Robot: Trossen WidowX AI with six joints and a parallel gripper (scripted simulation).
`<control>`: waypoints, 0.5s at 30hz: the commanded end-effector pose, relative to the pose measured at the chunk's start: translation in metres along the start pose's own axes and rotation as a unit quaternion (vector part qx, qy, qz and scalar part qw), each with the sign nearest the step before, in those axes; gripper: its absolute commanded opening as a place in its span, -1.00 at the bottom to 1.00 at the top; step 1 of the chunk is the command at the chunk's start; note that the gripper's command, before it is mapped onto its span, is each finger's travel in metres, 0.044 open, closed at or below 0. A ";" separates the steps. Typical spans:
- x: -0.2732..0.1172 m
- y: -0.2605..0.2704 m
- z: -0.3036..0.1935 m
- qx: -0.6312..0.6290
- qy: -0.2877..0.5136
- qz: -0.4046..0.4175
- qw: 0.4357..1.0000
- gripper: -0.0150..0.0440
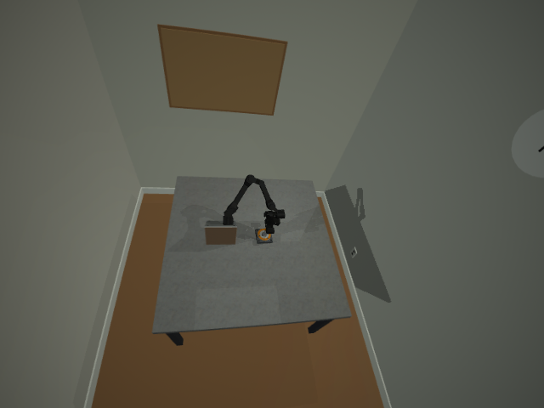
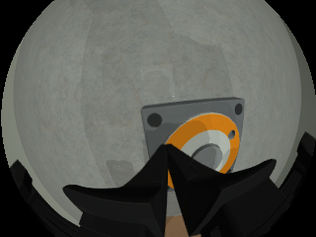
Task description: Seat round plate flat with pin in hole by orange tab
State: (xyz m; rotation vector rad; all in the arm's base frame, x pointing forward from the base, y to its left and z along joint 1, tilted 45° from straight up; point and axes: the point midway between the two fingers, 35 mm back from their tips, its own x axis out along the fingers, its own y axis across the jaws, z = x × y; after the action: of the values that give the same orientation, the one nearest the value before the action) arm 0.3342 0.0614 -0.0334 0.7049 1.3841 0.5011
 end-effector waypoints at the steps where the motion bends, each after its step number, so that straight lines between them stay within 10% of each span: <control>1: 0.002 0.002 -0.007 0.005 0.006 0.002 1.000 -0.49; 15: 0.001 0.005 -0.014 0.005 0.006 0.002 1.000 -0.49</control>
State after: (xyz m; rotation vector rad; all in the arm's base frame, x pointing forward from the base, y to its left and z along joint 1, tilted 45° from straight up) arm 0.3260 0.0647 -0.0297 0.7049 1.3833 0.5022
